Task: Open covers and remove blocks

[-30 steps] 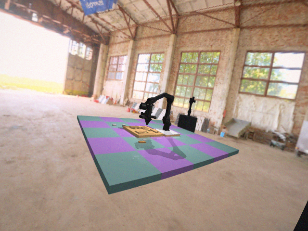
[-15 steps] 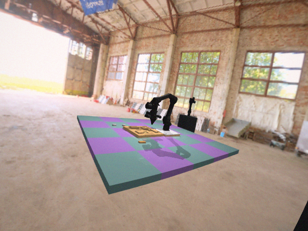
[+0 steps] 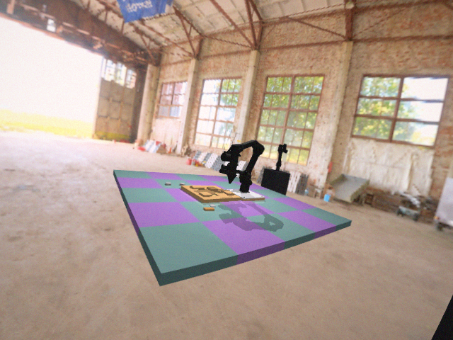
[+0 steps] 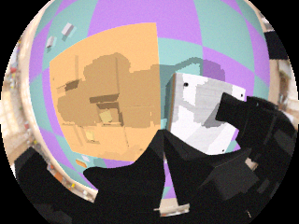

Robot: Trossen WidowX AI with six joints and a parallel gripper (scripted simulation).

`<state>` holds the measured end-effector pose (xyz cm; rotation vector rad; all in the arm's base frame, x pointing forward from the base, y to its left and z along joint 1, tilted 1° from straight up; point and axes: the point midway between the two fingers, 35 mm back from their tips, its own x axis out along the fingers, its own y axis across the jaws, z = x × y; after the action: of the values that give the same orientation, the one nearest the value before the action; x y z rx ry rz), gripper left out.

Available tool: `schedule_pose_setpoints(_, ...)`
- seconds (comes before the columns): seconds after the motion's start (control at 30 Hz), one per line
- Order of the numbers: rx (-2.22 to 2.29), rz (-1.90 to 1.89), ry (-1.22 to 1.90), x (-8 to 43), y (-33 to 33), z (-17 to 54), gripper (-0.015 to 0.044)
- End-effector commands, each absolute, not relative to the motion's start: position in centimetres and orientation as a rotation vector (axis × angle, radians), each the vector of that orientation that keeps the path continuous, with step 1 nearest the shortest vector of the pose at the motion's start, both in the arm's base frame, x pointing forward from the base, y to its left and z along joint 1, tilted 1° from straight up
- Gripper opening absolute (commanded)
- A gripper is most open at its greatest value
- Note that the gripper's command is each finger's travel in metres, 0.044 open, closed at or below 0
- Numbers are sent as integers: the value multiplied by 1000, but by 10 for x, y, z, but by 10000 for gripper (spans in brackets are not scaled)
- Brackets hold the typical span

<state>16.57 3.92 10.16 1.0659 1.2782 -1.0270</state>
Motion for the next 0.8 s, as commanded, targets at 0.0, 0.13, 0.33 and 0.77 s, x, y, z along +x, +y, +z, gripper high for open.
schedule_pose_setpoints(0.0,1066,-1031,1275,163,38,101,0)
schedule_pose_setpoints(0.13,1066,-1031,1275,163,38,101,0)
schedule_pose_setpoints(0.33,1066,-1031,1275,163,38,101,0)
schedule_pose_setpoints(0.77,1066,-1031,1275,164,39,95,0)
